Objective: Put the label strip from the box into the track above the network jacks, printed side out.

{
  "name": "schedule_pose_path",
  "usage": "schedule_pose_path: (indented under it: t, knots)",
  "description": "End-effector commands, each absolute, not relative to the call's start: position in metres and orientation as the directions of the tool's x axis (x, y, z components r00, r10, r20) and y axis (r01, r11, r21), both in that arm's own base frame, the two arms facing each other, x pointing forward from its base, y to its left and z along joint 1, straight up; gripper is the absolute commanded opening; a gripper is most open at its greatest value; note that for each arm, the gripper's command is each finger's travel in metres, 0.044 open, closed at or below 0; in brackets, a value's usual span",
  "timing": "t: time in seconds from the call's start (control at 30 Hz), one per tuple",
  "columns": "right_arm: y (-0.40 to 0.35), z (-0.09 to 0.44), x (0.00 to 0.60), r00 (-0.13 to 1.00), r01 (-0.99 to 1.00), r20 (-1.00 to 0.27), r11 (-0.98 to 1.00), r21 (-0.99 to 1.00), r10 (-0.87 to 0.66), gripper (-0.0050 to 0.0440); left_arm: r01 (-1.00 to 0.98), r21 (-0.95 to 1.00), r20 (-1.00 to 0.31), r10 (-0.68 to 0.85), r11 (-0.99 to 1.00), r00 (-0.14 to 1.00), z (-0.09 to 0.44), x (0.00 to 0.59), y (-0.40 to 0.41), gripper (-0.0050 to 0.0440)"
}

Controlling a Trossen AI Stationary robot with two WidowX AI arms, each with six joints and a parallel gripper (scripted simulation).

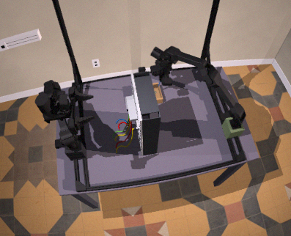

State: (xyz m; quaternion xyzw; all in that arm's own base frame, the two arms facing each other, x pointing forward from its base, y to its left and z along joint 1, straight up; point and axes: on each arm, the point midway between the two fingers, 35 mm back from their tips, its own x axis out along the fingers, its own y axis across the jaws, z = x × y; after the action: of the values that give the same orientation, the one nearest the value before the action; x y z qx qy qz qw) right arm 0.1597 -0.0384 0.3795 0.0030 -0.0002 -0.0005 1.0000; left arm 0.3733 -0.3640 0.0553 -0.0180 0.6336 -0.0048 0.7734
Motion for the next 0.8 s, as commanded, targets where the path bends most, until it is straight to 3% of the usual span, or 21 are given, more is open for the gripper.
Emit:
schedule_pose_path:
  t: [0.0, 0.77]
  knots:
    - [-0.037, 0.382, 0.159, 1.000, 0.000, 0.002, 1.000, -0.004, 0.000, 0.0440, -0.008, -0.083, -0.966, -0.079, 0.997, 0.246, 0.093, 0.375, -0.366, -0.0050]
    - [-0.037, 0.382, 0.159, 1.000, 0.000, 0.002, 1.000, -0.004, 0.000, 0.0440, 0.045, -0.106, -0.965, -0.113, 0.993, 0.237, 0.084, 0.380, -0.371, -0.0050]
